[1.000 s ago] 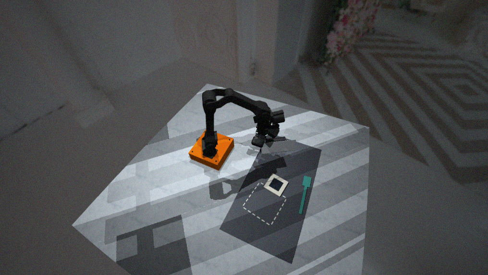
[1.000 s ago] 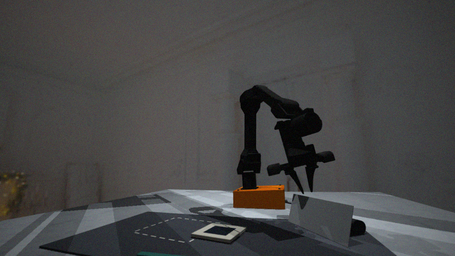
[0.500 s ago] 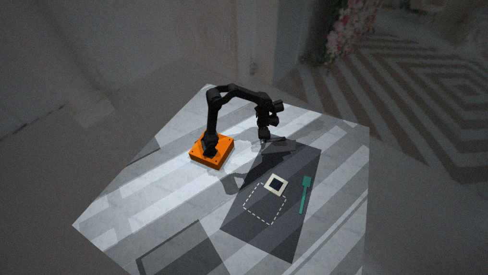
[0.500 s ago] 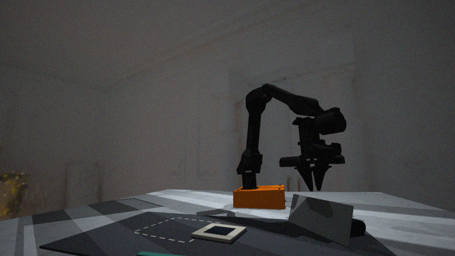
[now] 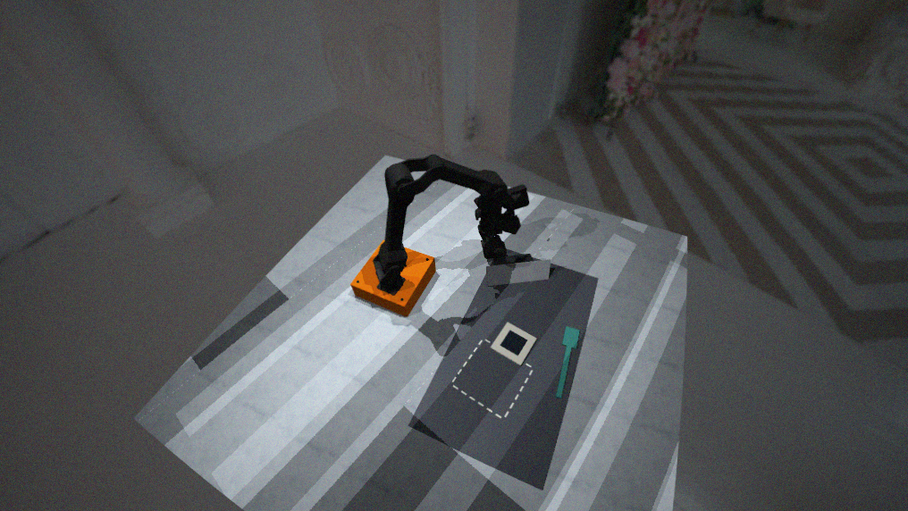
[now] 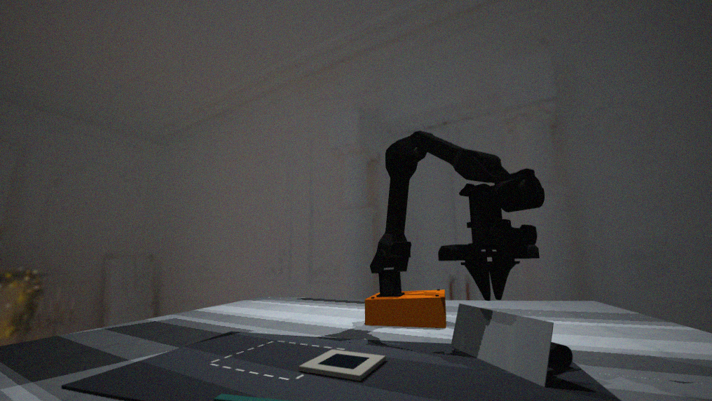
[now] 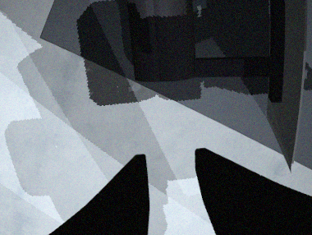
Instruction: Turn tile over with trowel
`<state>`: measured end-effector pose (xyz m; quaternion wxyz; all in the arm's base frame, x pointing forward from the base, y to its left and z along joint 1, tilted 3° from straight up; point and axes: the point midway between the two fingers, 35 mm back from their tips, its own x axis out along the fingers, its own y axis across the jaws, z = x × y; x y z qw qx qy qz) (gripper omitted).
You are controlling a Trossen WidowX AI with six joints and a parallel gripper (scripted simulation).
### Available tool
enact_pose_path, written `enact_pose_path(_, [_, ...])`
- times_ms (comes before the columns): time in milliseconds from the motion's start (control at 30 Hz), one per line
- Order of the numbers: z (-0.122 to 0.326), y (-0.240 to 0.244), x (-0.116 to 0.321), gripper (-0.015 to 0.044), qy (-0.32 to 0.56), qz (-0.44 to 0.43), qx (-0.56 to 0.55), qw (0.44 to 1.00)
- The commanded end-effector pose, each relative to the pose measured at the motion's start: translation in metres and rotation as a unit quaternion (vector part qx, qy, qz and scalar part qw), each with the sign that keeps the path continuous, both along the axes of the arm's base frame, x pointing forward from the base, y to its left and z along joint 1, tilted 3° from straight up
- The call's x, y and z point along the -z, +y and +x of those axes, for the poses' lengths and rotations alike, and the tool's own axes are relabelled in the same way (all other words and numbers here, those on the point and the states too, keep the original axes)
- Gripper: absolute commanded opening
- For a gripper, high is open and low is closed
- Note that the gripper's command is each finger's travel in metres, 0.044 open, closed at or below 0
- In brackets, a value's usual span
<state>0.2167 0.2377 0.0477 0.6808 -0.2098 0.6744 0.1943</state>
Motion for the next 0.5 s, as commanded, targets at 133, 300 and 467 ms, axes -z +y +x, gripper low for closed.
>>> enact_pose_path(133, [0.007, -0.012, 0.007, 0.01, 0.0, -0.004, -0.001, 1.0])
enact_pose_path(300, [0.011, -0.018, 0.01, 0.01, -0.001, -0.004, -0.001, 1.0])
enact_pose_path(467, [0.015, -0.024, 0.013, 0.01, -0.001, -0.004, -0.001, 1.0])
